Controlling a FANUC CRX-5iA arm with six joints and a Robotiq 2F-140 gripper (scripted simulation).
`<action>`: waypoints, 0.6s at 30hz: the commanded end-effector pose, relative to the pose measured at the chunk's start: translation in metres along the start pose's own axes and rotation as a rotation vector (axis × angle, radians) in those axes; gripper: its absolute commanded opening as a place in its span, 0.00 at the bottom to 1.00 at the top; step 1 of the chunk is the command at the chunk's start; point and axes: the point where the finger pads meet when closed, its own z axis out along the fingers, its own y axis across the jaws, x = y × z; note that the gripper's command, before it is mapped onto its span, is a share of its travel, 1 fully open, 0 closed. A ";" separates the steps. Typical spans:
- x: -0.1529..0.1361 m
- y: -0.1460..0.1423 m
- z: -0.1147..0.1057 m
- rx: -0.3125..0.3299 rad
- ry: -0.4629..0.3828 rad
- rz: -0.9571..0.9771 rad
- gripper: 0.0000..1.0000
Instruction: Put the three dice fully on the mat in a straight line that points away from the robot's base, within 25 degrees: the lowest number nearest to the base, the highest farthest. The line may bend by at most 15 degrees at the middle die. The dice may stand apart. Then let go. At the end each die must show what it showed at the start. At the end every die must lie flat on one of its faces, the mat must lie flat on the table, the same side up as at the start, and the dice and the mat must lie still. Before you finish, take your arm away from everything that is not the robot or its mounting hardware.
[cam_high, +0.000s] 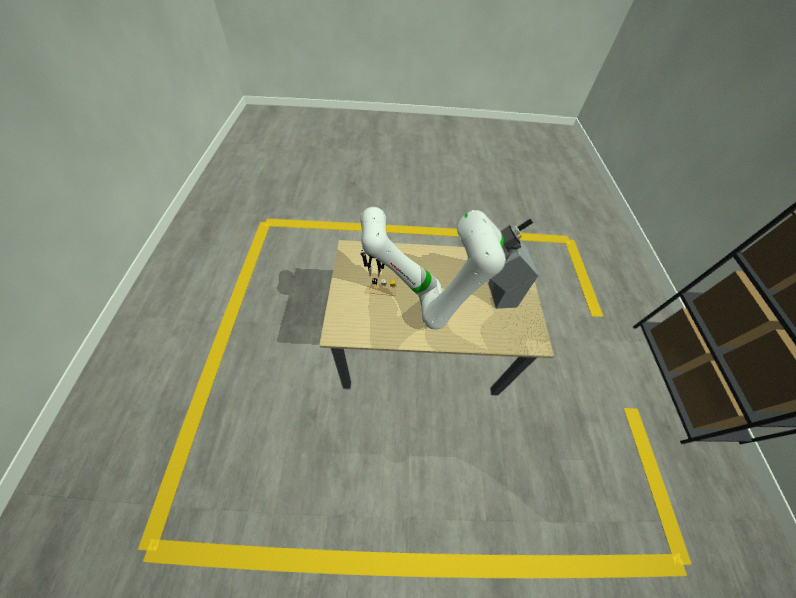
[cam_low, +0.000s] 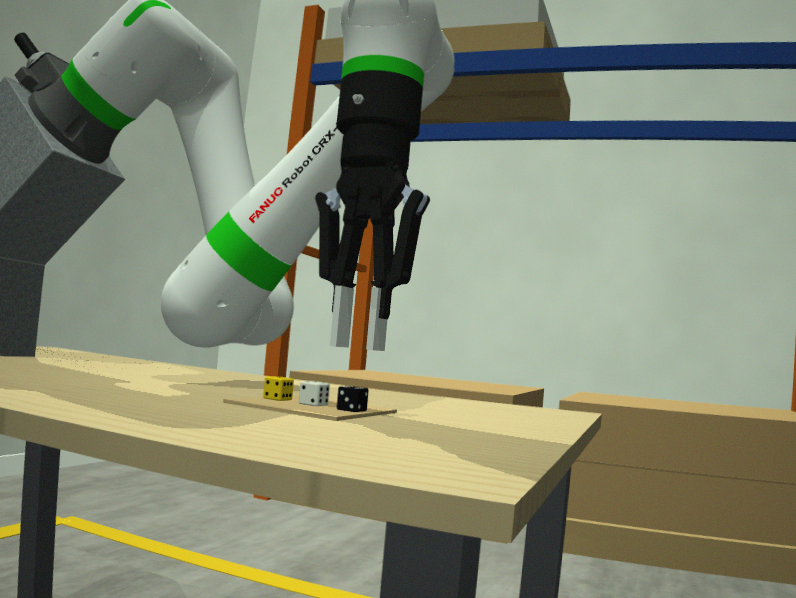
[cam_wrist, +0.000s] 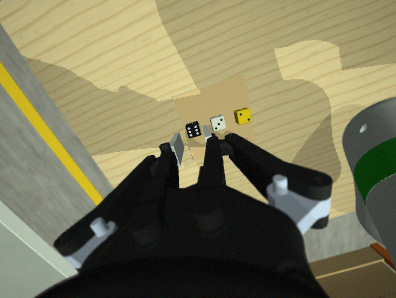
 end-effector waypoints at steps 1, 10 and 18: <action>0.000 0.000 -0.017 0.000 0.000 0.000 0.25; 0.000 0.000 -0.027 0.000 0.000 0.000 0.25; 0.000 0.000 -0.027 0.000 0.000 0.000 1.00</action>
